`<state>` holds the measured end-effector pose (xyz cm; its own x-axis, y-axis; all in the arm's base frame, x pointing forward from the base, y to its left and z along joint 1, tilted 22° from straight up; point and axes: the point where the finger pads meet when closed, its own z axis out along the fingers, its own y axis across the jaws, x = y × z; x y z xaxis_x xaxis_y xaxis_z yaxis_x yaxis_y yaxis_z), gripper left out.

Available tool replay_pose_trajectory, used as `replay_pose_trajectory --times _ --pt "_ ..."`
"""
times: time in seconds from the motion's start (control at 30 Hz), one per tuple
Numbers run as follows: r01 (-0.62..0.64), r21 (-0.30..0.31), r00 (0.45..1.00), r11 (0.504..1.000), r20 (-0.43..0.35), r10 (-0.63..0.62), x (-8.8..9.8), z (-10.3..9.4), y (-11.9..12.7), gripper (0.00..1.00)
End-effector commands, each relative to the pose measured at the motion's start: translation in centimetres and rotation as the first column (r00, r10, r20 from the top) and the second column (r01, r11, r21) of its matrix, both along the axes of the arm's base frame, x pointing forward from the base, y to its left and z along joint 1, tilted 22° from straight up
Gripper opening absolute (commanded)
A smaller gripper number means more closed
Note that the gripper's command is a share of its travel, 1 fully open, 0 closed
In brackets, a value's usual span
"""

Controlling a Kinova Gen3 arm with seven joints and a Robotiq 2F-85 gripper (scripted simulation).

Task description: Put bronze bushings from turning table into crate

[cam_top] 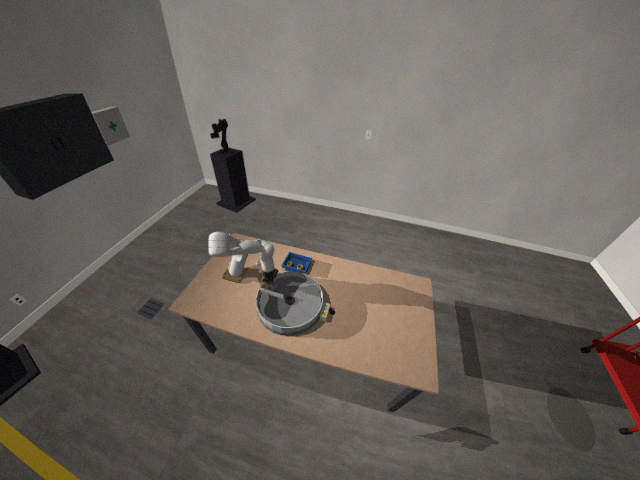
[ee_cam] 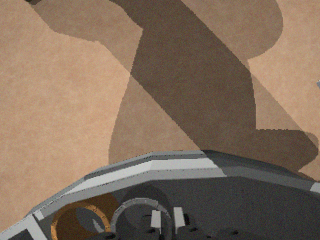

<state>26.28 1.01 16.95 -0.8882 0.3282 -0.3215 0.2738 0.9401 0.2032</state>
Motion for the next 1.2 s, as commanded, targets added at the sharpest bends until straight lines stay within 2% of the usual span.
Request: replay_pose_trajectory --times 0.0,1.17 --pt "0.0 0.0 1.0 1.0 0.001 0.0 0.01 0.02 0.0 0.0" --pt "0.004 -0.008 1.0 1.0 -0.003 -0.004 0.09 0.08 0.28 0.0"
